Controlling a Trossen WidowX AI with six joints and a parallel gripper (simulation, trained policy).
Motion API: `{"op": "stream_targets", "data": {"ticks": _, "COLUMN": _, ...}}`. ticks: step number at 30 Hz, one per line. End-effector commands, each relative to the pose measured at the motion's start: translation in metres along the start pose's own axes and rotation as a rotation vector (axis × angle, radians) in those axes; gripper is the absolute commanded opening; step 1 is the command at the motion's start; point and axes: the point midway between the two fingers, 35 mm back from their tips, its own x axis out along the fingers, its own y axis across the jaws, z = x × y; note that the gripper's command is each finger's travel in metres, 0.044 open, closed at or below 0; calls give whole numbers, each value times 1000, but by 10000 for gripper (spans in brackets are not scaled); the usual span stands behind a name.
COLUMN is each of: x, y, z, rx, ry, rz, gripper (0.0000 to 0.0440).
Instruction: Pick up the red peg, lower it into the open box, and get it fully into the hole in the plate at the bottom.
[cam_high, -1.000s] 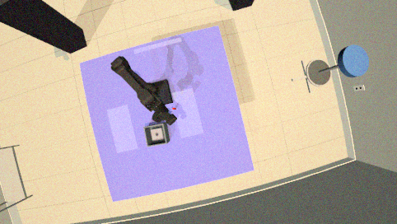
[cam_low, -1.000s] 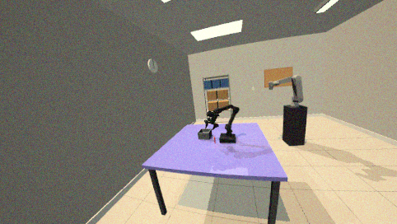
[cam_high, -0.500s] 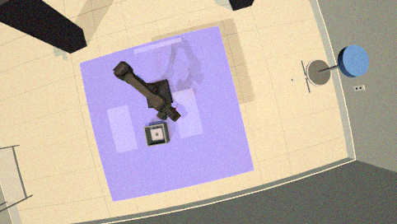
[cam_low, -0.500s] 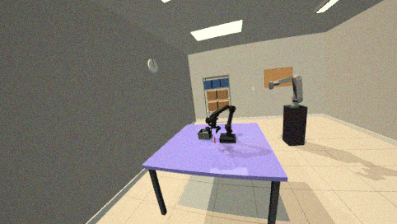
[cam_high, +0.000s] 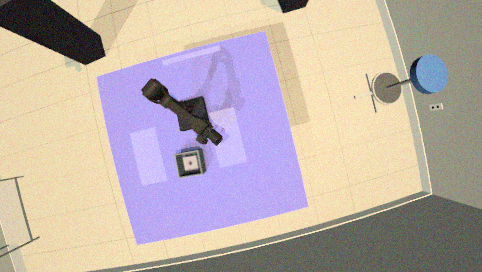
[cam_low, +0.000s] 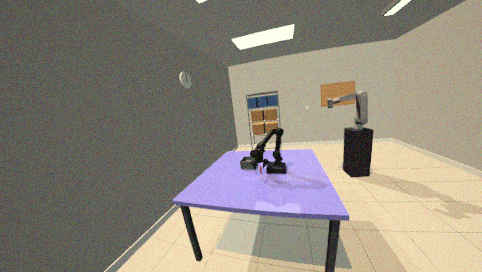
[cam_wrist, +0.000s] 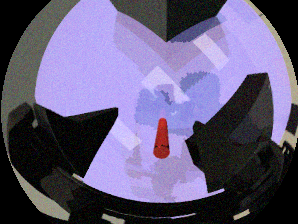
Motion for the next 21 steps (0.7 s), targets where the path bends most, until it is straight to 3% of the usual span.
{"op": "stream_targets", "data": {"ticks": 1, "x": 11, "y": -3, "z": -4, "rx": -2, "ry": -2, "rz": -2, "gripper": 435}}
{"op": "stream_targets", "data": {"ticks": 6, "x": 22, "y": -8, "z": -10, "rx": 1, "ry": 13, "rz": -16, "gripper": 348}}
{"op": "stream_targets", "data": {"ticks": 19, "x": 23, "y": -9, "z": -15, "rx": -23, "ry": 100, "rz": -54, "gripper": 11}}
{"op": "stream_targets", "data": {"ticks": 21, "x": 19, "y": -6, "z": -10, "rx": -34, "ry": 77, "rz": -39, "gripper": 3}}
